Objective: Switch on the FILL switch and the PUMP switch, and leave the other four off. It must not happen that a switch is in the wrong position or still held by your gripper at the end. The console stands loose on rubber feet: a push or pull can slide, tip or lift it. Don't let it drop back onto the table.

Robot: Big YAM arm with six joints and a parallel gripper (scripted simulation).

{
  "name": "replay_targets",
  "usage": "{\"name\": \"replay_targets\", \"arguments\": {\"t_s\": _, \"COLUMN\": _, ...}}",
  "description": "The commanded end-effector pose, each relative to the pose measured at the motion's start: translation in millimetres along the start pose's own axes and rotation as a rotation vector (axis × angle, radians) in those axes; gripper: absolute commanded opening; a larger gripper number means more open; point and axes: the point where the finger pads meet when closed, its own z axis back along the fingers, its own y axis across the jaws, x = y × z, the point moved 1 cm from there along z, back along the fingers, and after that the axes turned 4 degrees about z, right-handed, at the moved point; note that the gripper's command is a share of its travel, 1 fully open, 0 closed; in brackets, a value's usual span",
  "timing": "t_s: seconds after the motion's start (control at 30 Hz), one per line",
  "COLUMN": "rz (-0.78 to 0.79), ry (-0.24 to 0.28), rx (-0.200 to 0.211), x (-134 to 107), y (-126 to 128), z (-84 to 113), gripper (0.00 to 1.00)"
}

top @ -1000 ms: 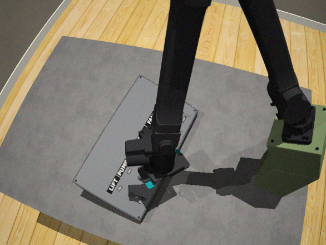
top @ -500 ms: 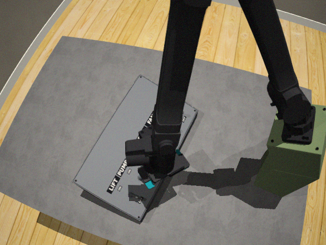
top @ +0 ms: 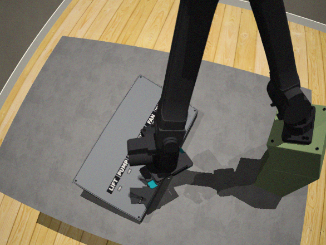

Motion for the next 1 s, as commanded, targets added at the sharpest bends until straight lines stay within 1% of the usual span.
{"name": "replay_targets", "arguments": {"t_s": 0.0, "rz": -0.003, "ry": -0.008, "rx": 0.023, "x": -1.0, "y": 12.1, "z": 15.8, "gripper": 1.00}}
{"name": "replay_targets", "arguments": {"t_s": 0.03, "rz": -0.001, "ry": -0.004, "rx": 0.015, "x": -5.0, "y": 7.0, "z": 18.8, "gripper": 1.00}}
{"name": "replay_targets", "arguments": {"t_s": 0.47, "rz": -0.002, "ry": -0.003, "rx": 0.016, "x": -25.5, "y": 2.2, "z": 71.1, "gripper": 1.00}}
{"name": "replay_targets", "arguments": {"t_s": 0.53, "rz": -0.002, "ry": -0.003, "rx": 0.016, "x": -25.5, "y": 2.2, "z": 71.1, "gripper": 1.00}}
{"name": "replay_targets", "arguments": {"t_s": 0.57, "rz": -0.006, "ry": -0.008, "rx": 0.030, "x": -23.0, "y": 10.0, "z": 76.7, "gripper": 1.00}}
{"name": "replay_targets", "arguments": {"t_s": 0.67, "rz": -0.002, "ry": -0.003, "rx": 0.016, "x": -30.0, "y": 1.1, "z": 82.8, "gripper": 1.00}}
{"name": "replay_targets", "arguments": {"t_s": 0.8, "rz": -0.006, "ry": -0.006, "rx": 0.027, "x": -30.0, "y": 6.9, "z": 92.0, "gripper": 1.00}}
{"name": "replay_targets", "arguments": {"t_s": 0.93, "rz": -0.008, "ry": -0.005, "rx": 0.022, "x": -30.9, "y": 3.8, "z": 93.8, "gripper": 1.00}}
{"name": "replay_targets", "arguments": {"t_s": 0.97, "rz": -0.010, "ry": -0.004, "rx": 0.011, "x": -30.5, "y": 1.2, "z": 91.0, "gripper": 1.00}}
